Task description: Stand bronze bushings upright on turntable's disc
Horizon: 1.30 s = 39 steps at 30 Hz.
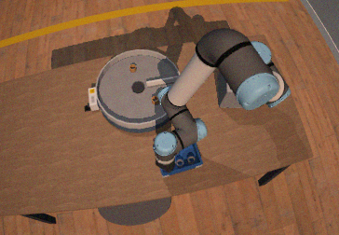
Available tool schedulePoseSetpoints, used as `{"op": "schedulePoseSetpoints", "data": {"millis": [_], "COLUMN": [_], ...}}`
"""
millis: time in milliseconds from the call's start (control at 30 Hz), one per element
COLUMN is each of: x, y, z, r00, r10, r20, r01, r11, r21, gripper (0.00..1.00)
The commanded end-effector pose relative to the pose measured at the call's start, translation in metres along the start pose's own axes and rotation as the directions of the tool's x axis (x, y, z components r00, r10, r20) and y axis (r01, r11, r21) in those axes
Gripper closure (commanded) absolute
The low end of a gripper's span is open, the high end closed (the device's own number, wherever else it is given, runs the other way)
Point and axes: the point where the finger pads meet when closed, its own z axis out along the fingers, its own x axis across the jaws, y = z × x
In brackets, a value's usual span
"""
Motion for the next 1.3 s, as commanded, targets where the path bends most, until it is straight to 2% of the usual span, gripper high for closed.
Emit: {"op": "schedulePoseSetpoints", "data": {"millis": [0, 633, 1267], "x": [0.0, 0.0, -0.001], "y": [0.002, 0.002, 0.003], "z": [-0.001, 0.0, 0.019], "r00": [1.0, 1.0, 1.0], "r10": [-0.002, -0.002, -0.002], "r20": [0.002, 0.002, 0.002], "r01": [0.002, 0.002, 0.002], "r11": [1.0, 1.0, 1.0], "r21": [-0.003, -0.003, -0.004], "gripper": [0.24, 0.24, 0.24]}}
